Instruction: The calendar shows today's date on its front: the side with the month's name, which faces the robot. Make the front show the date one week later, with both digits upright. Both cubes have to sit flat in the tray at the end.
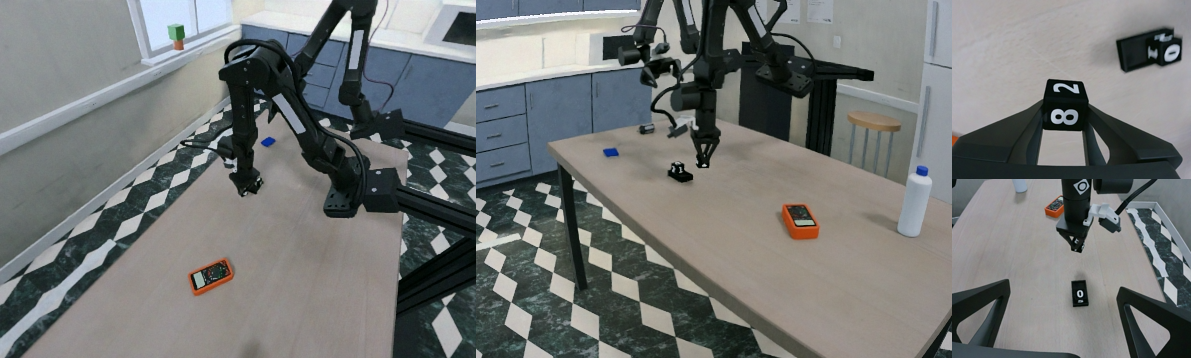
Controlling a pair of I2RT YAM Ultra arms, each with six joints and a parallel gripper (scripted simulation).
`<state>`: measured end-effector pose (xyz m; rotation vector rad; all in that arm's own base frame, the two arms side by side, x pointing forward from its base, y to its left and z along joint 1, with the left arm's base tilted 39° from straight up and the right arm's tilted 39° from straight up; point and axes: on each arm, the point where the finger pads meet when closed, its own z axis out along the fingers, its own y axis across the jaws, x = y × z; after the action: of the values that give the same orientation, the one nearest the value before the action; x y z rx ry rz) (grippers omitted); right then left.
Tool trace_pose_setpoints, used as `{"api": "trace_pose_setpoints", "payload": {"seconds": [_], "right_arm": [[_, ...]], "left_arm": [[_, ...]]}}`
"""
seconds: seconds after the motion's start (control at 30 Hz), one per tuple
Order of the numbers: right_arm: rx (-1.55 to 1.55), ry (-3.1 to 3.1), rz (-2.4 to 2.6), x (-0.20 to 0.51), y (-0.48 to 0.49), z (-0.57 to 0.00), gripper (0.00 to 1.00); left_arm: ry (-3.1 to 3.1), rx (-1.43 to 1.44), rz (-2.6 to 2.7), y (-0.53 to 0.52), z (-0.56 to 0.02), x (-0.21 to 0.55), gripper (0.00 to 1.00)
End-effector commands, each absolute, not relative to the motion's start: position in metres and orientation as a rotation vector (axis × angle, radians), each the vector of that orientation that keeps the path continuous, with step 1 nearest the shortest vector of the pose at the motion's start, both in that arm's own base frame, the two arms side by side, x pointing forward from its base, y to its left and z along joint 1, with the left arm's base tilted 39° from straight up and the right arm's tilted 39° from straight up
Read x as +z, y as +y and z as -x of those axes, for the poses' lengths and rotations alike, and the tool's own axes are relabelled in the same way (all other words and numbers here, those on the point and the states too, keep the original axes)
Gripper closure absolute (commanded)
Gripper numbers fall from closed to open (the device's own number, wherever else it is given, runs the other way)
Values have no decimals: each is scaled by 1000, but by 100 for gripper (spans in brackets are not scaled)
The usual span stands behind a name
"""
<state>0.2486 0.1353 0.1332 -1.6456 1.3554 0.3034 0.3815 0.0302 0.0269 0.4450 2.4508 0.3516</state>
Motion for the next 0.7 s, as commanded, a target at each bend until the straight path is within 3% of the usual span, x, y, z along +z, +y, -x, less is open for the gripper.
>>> {"api": "trace_pose_setpoints", "payload": {"seconds": [0.0,0.67], "right_arm": [[303,1306,1645,146,140,-253,0],[303,1306,1645,146,140,-253,0]], "left_arm": [[2491,260,-112,21,-379,23,74],[2346,-58,786,-12,-380,19,74]]}}
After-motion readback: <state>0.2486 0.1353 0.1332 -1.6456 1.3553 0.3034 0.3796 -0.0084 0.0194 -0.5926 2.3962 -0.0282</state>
